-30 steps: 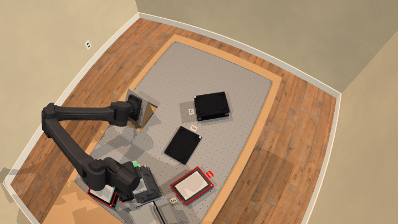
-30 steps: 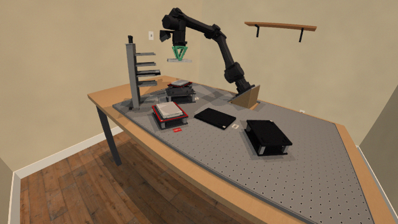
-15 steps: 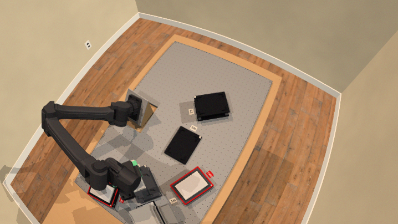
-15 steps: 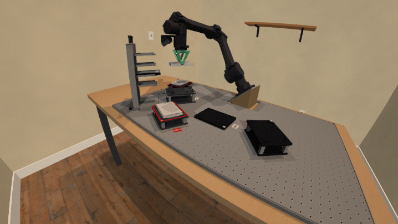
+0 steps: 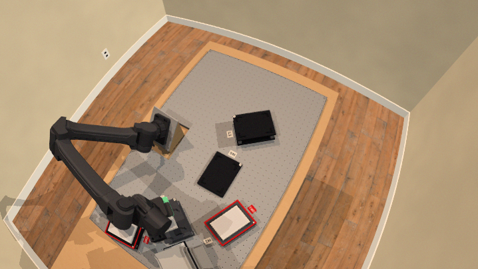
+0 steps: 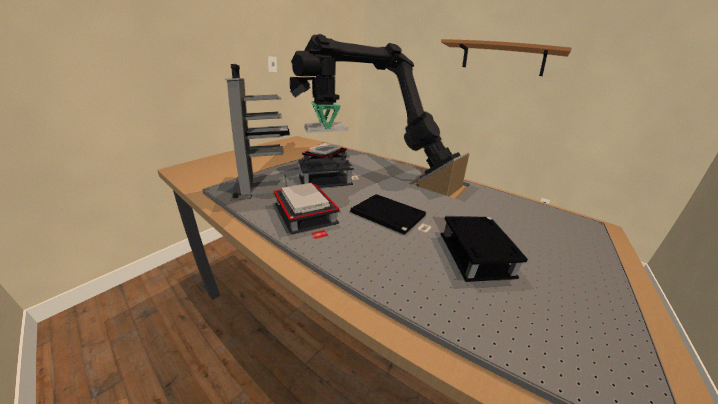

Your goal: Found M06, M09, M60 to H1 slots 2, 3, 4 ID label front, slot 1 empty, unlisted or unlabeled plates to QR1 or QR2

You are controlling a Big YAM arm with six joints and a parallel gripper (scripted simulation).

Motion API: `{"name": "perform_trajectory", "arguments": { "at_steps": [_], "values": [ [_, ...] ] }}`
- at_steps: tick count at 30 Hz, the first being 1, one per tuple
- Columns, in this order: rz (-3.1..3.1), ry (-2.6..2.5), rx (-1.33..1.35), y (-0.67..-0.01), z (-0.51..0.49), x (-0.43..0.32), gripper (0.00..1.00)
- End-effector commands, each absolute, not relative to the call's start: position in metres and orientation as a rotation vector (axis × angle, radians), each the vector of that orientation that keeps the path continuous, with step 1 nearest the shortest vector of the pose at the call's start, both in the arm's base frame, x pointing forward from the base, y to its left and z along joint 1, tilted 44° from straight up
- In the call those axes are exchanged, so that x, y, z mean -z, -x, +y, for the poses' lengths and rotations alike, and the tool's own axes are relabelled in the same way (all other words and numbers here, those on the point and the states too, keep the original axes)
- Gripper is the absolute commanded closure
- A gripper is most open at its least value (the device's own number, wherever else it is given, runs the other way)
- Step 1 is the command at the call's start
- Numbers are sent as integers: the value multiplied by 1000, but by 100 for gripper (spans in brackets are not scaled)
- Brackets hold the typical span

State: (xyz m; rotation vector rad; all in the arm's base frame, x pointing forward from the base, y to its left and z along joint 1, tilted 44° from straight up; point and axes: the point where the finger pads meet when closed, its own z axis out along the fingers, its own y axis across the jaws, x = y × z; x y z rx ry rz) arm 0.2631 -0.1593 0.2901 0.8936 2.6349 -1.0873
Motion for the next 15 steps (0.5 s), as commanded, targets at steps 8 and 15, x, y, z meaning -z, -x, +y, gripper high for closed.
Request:
{"name": "perform_trajectory", "arguments": {
  "at_steps": [8,15],
  "values": [
    [2615,-885,1077,-261,-178,-283,14],
    [2614,-885,1078,-260,-191,-270,14]
  ]
}}
